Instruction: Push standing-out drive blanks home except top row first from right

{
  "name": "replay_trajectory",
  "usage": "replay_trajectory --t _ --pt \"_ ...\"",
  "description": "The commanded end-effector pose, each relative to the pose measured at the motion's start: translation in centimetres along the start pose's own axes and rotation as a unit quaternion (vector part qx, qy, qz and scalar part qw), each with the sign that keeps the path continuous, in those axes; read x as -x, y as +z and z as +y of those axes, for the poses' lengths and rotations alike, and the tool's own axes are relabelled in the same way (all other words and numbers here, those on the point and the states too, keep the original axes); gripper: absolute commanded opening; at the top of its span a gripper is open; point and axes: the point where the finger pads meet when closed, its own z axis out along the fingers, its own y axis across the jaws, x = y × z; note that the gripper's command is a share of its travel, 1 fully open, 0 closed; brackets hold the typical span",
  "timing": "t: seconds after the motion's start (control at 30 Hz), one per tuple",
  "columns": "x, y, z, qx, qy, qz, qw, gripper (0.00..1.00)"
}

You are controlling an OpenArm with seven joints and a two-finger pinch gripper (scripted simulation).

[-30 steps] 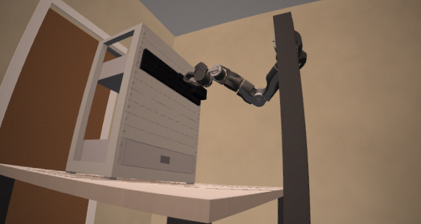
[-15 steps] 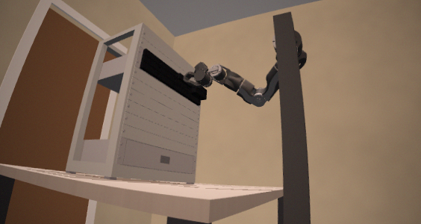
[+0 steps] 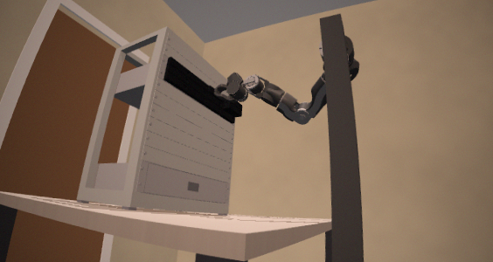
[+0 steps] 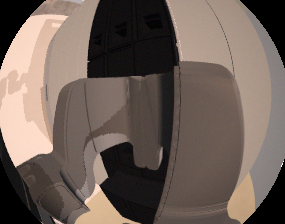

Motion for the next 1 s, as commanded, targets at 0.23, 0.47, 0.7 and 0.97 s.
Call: replay_trajectory --t 0.23,0.47,0.7,0.97 --pt "-0.4 -0.08 1.47 0.025 -0.003 0.007 1.0 0.0" --pt "-0.4 -0.08 1.47 0.025 -0.003 0.007 1.0 0.0" --pt "-0.37 -0.03 1.46 0.024 -0.003 0.006 1.0 0.0" --pt "-0.45 0.21 1.75 0.024 -0.003 0.006 1.0 0.0"
